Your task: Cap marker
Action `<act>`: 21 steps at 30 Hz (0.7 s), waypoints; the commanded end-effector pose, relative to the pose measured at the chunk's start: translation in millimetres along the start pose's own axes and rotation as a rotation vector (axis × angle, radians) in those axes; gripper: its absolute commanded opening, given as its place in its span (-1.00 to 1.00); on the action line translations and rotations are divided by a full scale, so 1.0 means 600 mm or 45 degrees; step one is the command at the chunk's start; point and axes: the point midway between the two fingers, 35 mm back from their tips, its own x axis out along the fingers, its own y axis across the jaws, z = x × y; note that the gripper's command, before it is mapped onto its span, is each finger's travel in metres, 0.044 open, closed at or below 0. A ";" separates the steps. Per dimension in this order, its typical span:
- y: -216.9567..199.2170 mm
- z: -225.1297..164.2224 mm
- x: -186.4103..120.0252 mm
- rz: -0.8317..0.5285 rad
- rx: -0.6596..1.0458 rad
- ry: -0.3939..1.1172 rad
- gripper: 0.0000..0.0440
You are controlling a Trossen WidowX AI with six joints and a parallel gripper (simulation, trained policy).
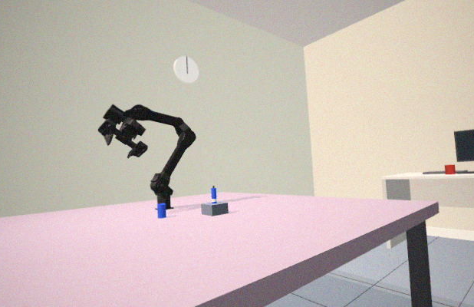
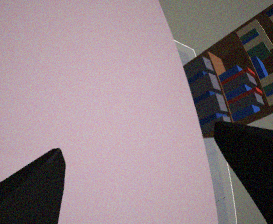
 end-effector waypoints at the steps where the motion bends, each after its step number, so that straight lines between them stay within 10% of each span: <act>1: 0.001 -0.001 0.002 0.011 0.003 -0.001 0.70; 8: 0.011 -0.001 0.022 0.106 0.025 -0.011 -0.02; 21: 0.022 -0.007 0.058 0.265 -0.007 -0.010 0.08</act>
